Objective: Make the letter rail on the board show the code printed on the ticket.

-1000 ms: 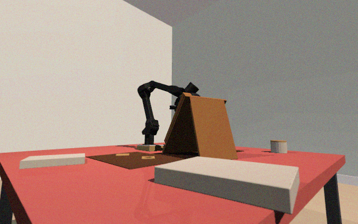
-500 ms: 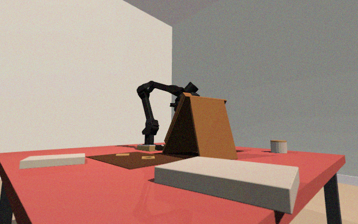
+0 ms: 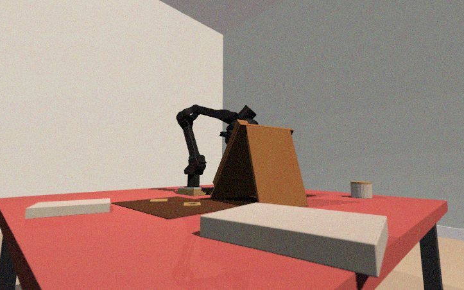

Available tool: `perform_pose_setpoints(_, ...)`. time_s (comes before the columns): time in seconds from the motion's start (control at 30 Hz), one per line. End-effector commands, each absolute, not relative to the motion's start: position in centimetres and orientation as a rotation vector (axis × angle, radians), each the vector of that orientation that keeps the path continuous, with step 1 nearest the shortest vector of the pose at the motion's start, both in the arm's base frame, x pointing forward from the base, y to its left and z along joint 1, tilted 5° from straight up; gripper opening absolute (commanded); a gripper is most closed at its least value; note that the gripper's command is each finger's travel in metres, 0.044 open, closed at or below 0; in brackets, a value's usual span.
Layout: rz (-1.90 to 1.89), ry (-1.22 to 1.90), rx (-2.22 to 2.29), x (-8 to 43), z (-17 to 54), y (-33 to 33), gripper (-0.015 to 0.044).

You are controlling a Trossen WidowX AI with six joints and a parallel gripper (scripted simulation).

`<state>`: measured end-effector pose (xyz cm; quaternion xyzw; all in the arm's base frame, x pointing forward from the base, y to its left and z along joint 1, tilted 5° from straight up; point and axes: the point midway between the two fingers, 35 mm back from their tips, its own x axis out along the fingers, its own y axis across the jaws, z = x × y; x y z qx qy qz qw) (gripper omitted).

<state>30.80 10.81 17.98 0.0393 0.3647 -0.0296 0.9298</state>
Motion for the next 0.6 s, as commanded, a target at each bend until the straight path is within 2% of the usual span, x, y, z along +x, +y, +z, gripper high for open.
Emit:
perform_pose_setpoints(0.0,-0.066,0.743,0.082,30.67,18.26,10.69,0.0295)
perform_pose_setpoints(0.4,-0.066,0.744,0.082,30.46,18.69,10.49,0.0295)
perform_pose_setpoints(0.57,-0.062,0.747,0.081,30.51,18.45,10.63,0.0164)
